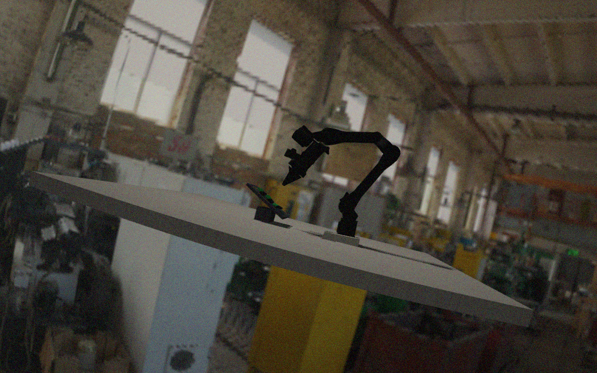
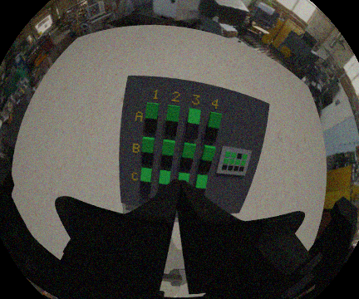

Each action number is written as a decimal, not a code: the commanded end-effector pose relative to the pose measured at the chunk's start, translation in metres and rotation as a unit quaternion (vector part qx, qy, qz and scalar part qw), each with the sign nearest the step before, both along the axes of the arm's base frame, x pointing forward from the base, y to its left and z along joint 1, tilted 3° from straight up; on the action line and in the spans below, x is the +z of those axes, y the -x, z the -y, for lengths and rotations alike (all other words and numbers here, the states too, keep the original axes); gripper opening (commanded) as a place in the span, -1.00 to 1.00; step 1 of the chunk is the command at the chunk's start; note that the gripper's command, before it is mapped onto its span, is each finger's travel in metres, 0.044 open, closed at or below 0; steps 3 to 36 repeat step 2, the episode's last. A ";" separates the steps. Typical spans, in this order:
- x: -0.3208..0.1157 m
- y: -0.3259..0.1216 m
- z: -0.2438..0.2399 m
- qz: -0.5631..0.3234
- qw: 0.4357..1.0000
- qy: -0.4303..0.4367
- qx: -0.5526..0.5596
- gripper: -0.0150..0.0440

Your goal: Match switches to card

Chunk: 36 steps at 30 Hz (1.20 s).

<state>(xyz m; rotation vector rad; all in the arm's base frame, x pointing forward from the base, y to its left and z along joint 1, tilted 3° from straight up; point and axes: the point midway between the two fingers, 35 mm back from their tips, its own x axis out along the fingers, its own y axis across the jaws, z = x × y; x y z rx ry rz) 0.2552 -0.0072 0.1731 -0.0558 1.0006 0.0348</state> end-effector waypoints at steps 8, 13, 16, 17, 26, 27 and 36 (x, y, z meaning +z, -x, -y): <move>0.001 0.000 0.000 -0.001 1.000 0.000 -0.003 -0.49; 0.001 0.000 0.000 -0.001 1.000 0.000 -0.003 -0.49; 0.001 0.000 0.000 -0.001 1.000 0.000 -0.003 -0.49; 0.001 0.000 0.000 -0.001 1.000 0.000 -0.003 -0.49; 0.001 0.000 0.000 -0.001 1.000 0.000 -0.003 -0.49; 0.001 0.000 0.000 -0.001 1.000 0.000 -0.003 -0.49; 0.001 0.000 0.000 -0.001 1.000 0.000 -0.003 -0.49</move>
